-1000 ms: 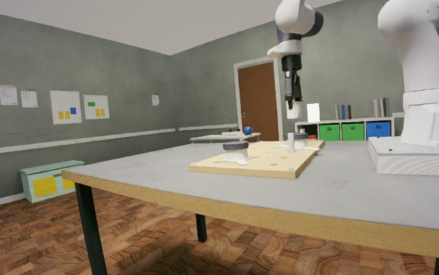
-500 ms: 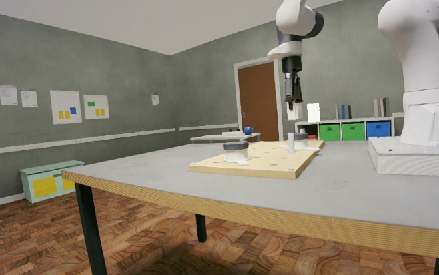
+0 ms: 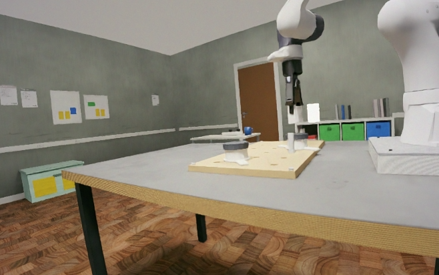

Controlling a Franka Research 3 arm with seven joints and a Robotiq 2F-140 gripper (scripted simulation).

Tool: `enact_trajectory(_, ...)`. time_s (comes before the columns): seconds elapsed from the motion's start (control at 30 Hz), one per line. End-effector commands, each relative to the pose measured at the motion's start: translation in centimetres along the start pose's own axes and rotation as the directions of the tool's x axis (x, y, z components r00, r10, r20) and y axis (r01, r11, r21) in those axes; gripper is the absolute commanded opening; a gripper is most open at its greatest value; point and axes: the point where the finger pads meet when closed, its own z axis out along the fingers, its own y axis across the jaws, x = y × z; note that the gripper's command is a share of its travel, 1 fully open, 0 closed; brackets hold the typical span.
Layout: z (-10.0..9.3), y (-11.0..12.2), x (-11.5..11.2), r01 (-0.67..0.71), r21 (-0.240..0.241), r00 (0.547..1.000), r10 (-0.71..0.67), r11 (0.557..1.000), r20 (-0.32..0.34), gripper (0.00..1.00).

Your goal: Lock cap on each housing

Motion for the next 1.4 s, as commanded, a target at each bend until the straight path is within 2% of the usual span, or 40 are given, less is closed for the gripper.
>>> enact_trajectory(0.0, 0.5, 0.2, 0.2, -0.005, -0.005, 1.0, 0.005, 1.0, -0.006, 0.78)
enact_trajectory(0.67, 3.0, 0.2, 0.2, -0.005, -0.005, 1.0, 0.005, 1.0, -0.006, 0.78)
enact_trajectory(1.37, 4.6, 0.2, 0.2, -0.005, -0.005, 1.0, 0.005, 1.0, -0.006, 0.78)
